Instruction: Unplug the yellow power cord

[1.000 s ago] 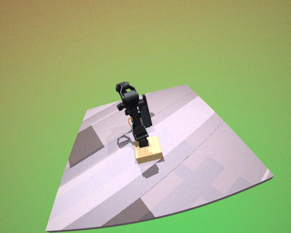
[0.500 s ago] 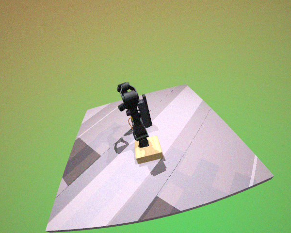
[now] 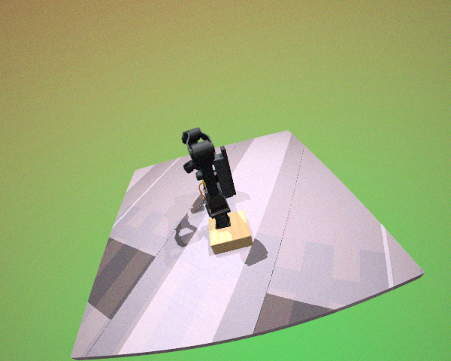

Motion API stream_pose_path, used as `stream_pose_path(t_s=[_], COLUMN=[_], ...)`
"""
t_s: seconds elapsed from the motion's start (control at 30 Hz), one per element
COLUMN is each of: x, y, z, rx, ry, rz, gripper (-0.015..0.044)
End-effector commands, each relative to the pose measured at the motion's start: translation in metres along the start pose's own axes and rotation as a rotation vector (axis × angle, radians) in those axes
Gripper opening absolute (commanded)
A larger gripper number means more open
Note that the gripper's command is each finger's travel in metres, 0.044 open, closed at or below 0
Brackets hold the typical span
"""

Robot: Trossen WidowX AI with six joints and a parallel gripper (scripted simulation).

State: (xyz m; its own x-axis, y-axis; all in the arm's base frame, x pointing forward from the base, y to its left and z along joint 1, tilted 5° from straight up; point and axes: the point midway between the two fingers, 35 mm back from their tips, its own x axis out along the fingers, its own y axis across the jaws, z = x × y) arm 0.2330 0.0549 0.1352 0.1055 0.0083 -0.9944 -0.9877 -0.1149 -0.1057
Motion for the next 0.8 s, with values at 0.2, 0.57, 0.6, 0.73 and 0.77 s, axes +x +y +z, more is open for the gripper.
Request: stream_pose_path(t_s=[0.2, 0.57, 0.6, 0.73, 0.77], x=[0.0, 0.0, 0.0, -0.001, -0.001], y=[-0.001, -0.003, -0.003, -0.003, -0.003], z=[0.004, 0.021, 0.022, 0.029, 0.03], rx=[0.002, 0.001, 0.0, 0.0, 0.0], ry=[0.0, -0.003, -0.003, -0.004, -0.004], rz=[-0.003, -0.001, -0.001, -0.001, 0.0], gripper=[0.0, 0.0, 0.0, 0.0, 0.0])
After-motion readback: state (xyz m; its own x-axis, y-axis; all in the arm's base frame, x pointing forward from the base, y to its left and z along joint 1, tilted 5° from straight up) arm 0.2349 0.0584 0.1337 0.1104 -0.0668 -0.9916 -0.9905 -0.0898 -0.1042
